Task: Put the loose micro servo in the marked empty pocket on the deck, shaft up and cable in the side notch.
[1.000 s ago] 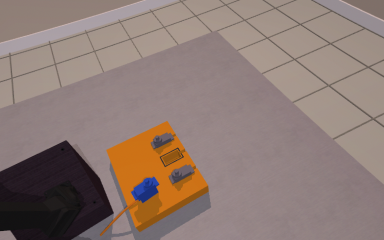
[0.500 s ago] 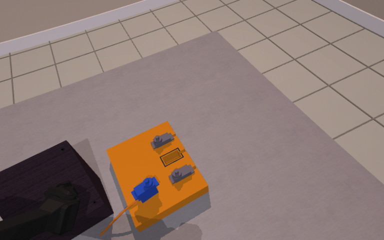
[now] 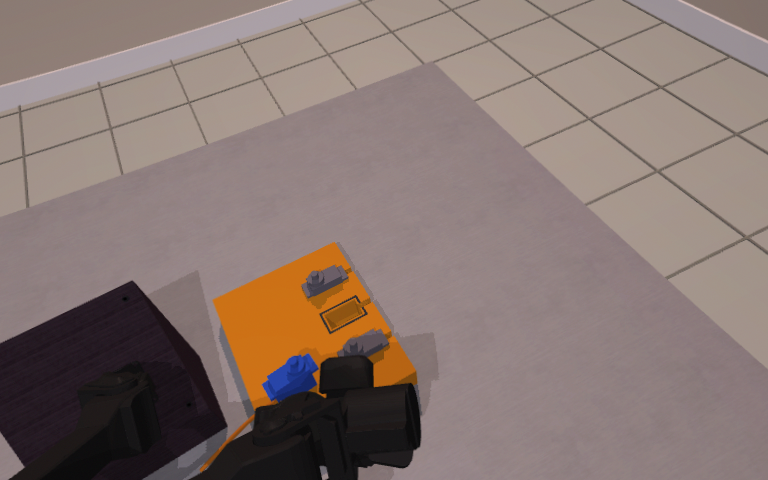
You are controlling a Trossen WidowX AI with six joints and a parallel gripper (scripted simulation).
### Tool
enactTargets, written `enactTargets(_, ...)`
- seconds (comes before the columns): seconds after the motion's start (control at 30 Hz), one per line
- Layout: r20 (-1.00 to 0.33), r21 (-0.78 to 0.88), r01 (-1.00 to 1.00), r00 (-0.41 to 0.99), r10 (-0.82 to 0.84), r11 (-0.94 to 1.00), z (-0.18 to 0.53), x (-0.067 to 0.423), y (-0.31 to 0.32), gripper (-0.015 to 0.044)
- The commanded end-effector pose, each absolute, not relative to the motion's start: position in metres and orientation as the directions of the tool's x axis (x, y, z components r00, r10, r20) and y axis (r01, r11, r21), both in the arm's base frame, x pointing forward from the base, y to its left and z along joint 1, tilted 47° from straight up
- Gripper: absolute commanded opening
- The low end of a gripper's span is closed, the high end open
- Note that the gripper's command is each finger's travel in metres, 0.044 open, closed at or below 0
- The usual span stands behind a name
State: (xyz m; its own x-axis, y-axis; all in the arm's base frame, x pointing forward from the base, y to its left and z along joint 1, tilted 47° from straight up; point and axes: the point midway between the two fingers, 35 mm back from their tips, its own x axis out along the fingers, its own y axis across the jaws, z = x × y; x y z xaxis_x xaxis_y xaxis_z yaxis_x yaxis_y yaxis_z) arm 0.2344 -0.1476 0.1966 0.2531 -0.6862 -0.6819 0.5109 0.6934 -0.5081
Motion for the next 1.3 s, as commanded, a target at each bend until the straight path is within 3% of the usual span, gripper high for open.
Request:
enactTargets(0.0,-0.725,-0.538,0.425,0.208,-0.657,0.728,0.168,0.234,-0.125,0.0440)
enactTargets(0.3,-0.760,-0.620,0.185,0.101,-0.643,0.762,0.116,0.219,-0.067,0.0440)
enactTargets(0.6,-0.693,-0.721,-0.061,0.036,-0.720,0.690,0.087,0.188,-0.028,0.0440)
enactTargets(1.27,-0.684,-0.729,-0.078,0.036,-0.729,0.680,0.065,0.187,-0.048,0.0440)
